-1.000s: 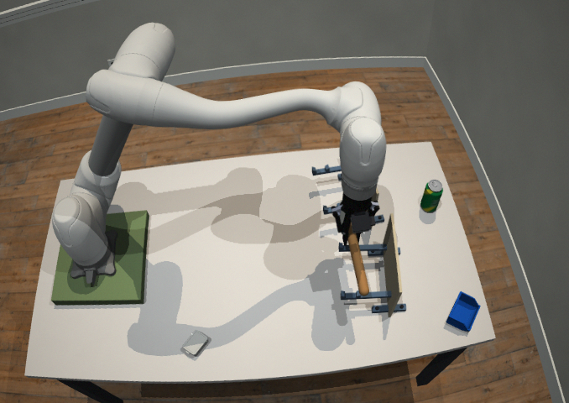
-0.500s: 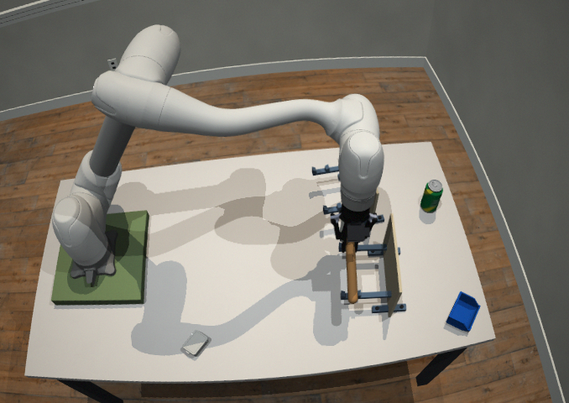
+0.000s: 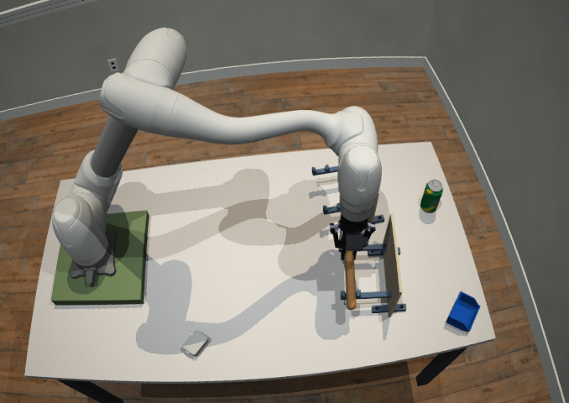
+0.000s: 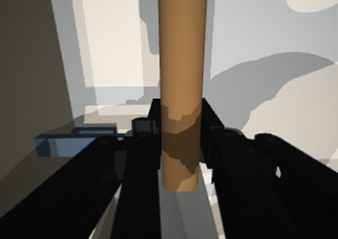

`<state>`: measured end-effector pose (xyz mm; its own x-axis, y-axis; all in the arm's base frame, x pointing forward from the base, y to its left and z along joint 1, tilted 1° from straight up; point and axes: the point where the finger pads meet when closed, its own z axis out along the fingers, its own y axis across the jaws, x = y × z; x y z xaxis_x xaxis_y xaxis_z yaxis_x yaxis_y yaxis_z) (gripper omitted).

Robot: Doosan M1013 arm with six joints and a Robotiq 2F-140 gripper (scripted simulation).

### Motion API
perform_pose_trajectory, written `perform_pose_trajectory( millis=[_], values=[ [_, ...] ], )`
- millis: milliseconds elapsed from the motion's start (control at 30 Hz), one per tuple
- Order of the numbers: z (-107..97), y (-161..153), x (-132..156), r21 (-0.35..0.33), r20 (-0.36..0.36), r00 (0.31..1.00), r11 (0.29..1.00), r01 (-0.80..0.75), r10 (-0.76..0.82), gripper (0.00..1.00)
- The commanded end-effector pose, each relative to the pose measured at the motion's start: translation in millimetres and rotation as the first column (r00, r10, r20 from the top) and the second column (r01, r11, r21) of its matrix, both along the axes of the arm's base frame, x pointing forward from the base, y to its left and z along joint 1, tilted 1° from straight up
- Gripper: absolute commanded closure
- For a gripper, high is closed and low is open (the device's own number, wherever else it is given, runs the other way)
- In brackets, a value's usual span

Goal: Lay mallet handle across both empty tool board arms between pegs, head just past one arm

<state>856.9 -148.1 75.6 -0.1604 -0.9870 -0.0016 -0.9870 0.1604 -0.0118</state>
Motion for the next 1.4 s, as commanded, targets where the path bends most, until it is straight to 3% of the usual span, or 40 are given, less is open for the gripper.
perform_pose_trajectory(
  millis=[0, 633, 667, 1367],
  values=[
    [-4.0, 0.0, 0.8, 0.000, 0.002, 1.000, 1.000, 0.000, 0.000, 0.90],
    [-10.1, -0.1, 1.2, 0.000, 0.002, 1.000, 1.000, 0.000, 0.000, 0.90],
    [-10.1, -0.1, 1.2, 0.000, 0.002, 1.000, 1.000, 0.000, 0.000, 0.00],
    [-10.1, -0.1, 1.2, 0.000, 0.002, 1.000, 1.000, 0.000, 0.000, 0.00]
  ],
)
